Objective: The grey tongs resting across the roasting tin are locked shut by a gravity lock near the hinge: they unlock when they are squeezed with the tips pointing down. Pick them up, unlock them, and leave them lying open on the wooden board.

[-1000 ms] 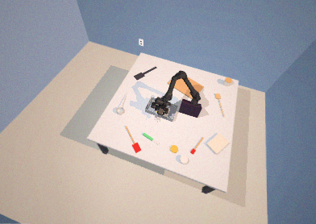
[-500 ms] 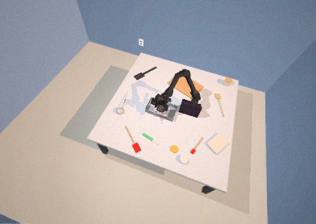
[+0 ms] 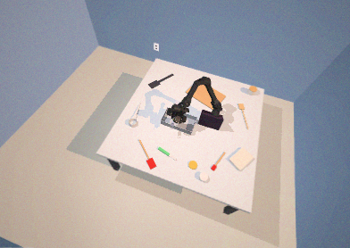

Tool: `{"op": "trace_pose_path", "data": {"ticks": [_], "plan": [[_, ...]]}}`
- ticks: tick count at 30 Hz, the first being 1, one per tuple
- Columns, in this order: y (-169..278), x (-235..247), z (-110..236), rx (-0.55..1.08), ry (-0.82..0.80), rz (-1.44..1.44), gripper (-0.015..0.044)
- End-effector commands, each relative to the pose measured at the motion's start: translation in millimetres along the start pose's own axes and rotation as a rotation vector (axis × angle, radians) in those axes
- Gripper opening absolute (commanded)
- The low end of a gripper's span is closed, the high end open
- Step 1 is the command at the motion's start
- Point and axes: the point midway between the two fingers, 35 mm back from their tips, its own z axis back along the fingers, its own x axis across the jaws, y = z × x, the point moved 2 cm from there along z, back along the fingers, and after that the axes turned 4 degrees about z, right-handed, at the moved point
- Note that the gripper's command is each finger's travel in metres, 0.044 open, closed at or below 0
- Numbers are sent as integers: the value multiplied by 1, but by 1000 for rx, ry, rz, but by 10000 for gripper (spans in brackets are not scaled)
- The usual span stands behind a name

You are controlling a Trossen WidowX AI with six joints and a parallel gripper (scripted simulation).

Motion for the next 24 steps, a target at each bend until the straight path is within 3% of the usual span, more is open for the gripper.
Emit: {"op": "trace_pose_path", "data": {"ticks": [1, 24], "plan": [[-3, -5, -1, -12, -37, -33, -150], [-5, -6, -4, -5, -347, -187, -150]]}}
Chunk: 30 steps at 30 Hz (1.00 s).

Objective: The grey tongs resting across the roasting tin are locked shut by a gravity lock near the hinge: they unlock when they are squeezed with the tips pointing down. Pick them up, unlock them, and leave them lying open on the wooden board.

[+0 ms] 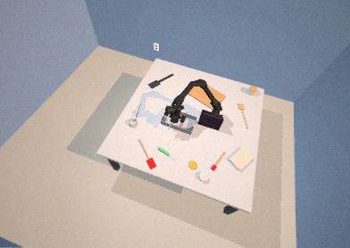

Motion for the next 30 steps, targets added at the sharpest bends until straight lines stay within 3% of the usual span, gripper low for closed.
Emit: {"op": "trace_pose_path", "data": {"ticks": [1, 10, 22, 30], "plan": [[-1, -2, 3, 7, -56, -40, -150], [4, 0, 7, 39, -170, -106, -150], [8, 1, 6, 43, -173, -107, -150], [51, -14, 13, 42, -172, -246, -150]]}}
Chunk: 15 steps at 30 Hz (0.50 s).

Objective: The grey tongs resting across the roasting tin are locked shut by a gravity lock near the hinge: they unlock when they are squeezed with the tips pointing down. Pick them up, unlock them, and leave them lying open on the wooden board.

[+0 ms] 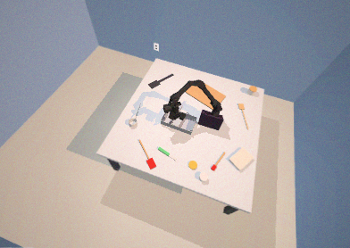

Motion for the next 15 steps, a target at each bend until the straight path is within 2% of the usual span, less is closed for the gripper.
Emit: {"op": "trace_pose_path", "data": {"ticks": [1, 15], "plan": [[30, -16, 13, -17, 17, -104, -150], [122, -39, 23, -34, 8, -382, -150]]}}
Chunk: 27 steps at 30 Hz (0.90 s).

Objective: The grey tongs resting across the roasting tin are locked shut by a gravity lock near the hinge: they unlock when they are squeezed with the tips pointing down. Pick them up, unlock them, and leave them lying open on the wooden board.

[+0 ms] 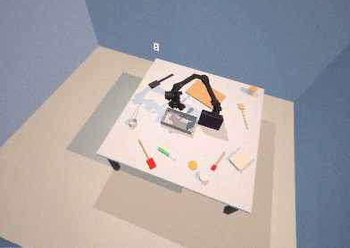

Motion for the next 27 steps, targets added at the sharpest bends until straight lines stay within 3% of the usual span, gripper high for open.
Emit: {"op": "trace_pose_path", "data": {"ticks": [1, 18, 27], "plan": [[30, -15, 9, -6, 12, -105, -150], [149, -47, 19, 19, 35, -523, -150], [161, -48, 18, 18, 32, -562, -150]]}}
